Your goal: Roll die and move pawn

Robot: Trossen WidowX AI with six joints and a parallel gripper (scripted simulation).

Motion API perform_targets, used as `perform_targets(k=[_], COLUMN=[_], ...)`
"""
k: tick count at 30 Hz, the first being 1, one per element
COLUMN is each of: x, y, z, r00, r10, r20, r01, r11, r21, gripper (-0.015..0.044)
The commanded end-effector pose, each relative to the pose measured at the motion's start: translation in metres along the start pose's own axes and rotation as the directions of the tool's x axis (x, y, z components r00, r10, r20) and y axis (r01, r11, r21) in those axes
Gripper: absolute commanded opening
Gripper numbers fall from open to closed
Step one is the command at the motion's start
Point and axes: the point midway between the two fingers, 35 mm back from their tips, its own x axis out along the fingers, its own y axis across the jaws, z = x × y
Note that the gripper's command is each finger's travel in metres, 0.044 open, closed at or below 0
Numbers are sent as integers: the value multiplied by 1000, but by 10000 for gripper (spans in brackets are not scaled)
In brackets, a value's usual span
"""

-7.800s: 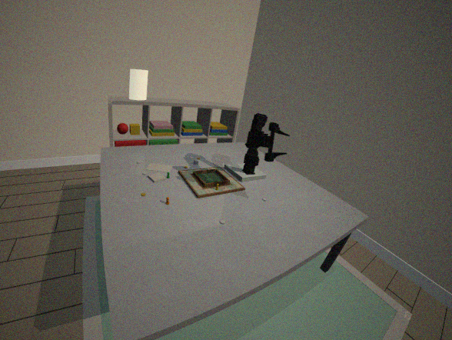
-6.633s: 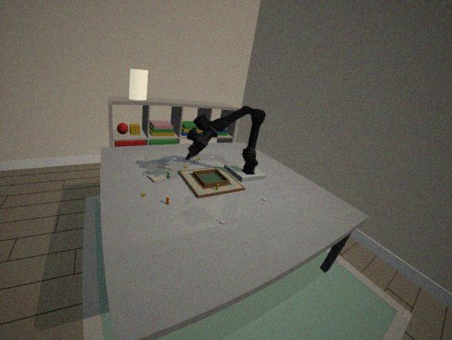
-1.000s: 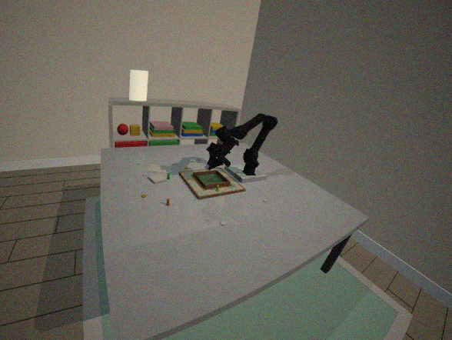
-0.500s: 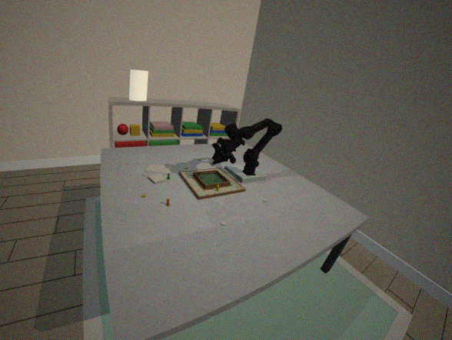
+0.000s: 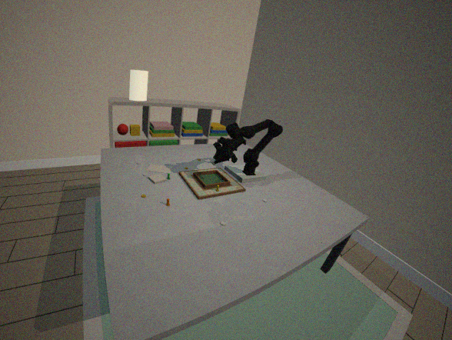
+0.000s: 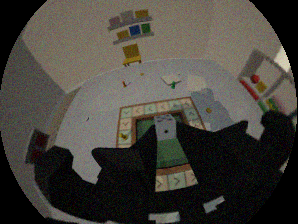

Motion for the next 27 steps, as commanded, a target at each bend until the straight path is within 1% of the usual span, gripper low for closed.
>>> perform_targets(k=[1, 2, 11, 16, 19, 21, 24, 27], x=[0, 0, -1, -25, -26, -24, -15, -6], y=[0, 0, 0, 0, 0, 0, 0, 0], z=[0, 0, 1, 29, 30, 30, 27, 23], r00=[1000, 1000, 1000, 1000, 1000, 999, 983, 942], r10=[0, 0, 0, -2, -3, -3, -2, -2], r20=[-1, -1, -1, 0, 0, -35, -184, -337], r01=[0, 0, 0, 2, 3, 3, 3, 2], r11=[1000, 1000, 1000, 1000, 1000, 1000, 1000, 1000], r21=[0, 0, 0, 6, 6, 5, 2, 0], gripper=[0, 0, 236, 368, 440, 440, 440, 440])
